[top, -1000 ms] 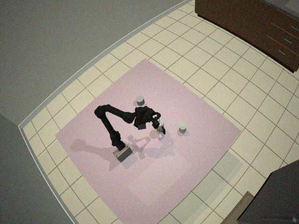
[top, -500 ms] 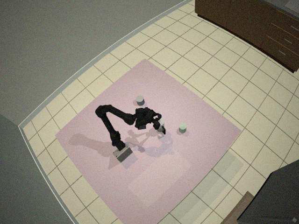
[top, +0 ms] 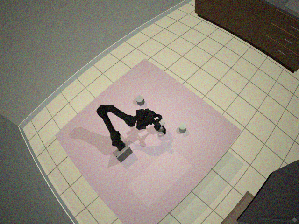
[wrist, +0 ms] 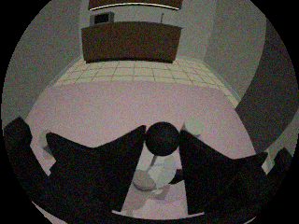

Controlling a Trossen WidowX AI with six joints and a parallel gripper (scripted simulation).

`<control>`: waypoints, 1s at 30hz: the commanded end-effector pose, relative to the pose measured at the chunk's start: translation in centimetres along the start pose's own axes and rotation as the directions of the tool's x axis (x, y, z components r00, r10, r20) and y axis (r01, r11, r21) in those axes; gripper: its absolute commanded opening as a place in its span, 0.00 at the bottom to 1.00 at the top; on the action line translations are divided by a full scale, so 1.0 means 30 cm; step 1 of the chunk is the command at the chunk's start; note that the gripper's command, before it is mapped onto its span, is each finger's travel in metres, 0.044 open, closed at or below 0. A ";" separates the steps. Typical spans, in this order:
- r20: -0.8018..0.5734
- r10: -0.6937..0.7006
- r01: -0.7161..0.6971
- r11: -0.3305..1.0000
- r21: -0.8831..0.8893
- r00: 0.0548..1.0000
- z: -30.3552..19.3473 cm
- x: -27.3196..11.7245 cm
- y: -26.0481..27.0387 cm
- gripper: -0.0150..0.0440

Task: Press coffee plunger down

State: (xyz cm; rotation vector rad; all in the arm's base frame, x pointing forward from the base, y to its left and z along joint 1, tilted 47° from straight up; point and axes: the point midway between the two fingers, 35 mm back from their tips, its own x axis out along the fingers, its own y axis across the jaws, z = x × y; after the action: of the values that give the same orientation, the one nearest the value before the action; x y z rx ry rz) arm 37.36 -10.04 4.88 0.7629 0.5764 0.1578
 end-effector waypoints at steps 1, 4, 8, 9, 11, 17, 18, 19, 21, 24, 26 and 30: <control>-0.056 0.002 0.000 0.999 0.032 0.998 -0.089 0.032 -0.002 0.47; -0.055 0.003 -0.001 0.999 0.032 0.998 -0.102 0.041 -0.001 0.47; -0.054 0.004 -0.002 0.999 0.033 0.999 -0.118 0.055 0.002 0.47; -0.053 0.004 -0.003 0.999 0.033 0.999 -0.122 0.059 0.003 0.47; -0.053 0.005 -0.003 0.999 0.034 0.999 -0.126 0.067 0.005 0.47; -0.052 0.006 -0.004 0.999 0.033 0.999 -0.121 0.080 0.004 0.47; -0.052 0.006 -0.004 0.999 0.033 0.999 -0.121 0.081 0.004 0.47; -0.052 0.006 -0.004 0.999 0.033 0.999 -0.119 0.082 0.003 0.47; -0.052 0.006 -0.004 0.999 0.033 0.999 -0.118 0.083 0.002 0.47; -0.052 0.006 -0.005 0.999 0.033 0.999 -0.117 0.084 0.002 0.47; -0.052 0.006 -0.005 0.999 0.033 0.999 -0.116 0.085 0.001 0.47; -0.052 0.006 -0.005 0.999 0.033 0.999 -0.115 0.085 -0.001 0.47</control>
State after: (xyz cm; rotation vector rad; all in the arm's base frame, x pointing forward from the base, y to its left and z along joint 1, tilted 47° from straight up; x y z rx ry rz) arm 37.75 -7.78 2.40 0.7770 0.6000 0.1597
